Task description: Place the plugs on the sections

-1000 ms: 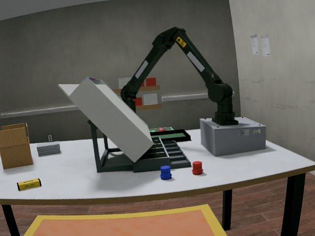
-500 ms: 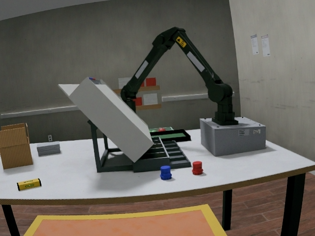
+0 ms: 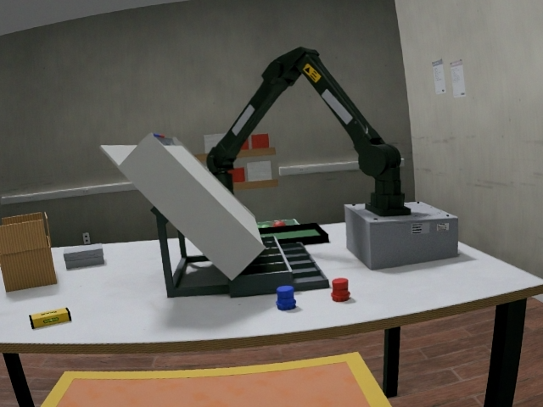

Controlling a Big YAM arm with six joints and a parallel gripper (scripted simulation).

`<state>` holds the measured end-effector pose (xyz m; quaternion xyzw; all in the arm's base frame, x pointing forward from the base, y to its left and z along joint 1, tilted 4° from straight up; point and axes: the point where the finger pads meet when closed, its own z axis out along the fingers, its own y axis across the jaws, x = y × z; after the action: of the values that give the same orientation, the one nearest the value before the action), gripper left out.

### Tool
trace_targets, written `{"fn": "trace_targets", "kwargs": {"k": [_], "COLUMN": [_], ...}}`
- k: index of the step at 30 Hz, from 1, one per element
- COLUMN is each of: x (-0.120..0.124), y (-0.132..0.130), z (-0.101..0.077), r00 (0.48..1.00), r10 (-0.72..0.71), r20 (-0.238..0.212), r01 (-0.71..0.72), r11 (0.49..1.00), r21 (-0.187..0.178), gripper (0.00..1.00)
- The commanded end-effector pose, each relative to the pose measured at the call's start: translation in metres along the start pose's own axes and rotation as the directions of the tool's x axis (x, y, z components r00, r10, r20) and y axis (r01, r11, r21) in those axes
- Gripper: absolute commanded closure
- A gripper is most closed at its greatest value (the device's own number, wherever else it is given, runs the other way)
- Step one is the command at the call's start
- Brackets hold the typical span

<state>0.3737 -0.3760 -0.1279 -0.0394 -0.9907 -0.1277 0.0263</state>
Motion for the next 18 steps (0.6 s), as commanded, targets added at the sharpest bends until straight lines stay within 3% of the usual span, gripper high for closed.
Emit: {"fn": "trace_targets", "kwargs": {"k": [1, 18], "x": [-0.0177, -0.0220], "y": [-0.0106, -0.0136], "z": [-0.0030, -0.0051], "r00": [1.000, 1.000], "r10": [-0.003, -0.003], "r20": [0.013, 0.013], "r01": [0.003, 0.003], "r11": [1.000, 1.000], "r21": [0.013, 0.013], "gripper": [0.20, 0.20]}}
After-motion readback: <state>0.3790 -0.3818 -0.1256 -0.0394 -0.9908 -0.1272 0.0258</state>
